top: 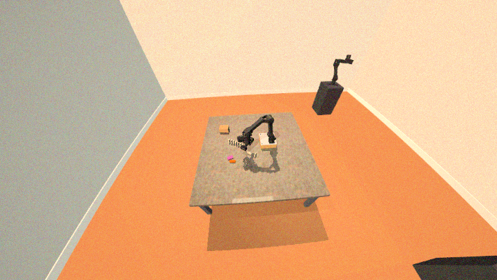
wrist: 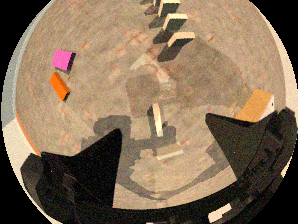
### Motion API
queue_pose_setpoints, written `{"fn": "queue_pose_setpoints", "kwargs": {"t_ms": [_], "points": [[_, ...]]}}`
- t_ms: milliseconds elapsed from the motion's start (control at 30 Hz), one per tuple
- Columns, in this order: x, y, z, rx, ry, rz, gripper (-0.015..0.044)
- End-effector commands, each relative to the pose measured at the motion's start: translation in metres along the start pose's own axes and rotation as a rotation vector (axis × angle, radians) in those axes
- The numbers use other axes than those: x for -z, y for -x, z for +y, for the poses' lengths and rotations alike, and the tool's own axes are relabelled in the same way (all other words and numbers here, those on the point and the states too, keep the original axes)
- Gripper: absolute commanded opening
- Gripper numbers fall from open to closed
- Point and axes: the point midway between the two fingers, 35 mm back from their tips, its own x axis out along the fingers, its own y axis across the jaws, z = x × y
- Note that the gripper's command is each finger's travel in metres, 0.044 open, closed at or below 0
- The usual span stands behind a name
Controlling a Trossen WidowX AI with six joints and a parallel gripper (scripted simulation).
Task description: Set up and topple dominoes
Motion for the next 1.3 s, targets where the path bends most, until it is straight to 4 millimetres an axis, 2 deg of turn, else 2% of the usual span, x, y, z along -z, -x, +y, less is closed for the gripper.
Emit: {"fn": "queue_pose_setpoints", "kwargs": {"t_ms": [0,100,733,1267], "points": [[0.004,-0.032,0.002,0.009,0.009,0.017,0.044],[0.006,-0.057,0.003,0.009,0.009,0.018,0.044],[0.006,-0.074,0.004,0.009,0.009,0.018,0.044],[0.006,-0.074,0.004,0.009,0.009,0.018,0.0023]]}}
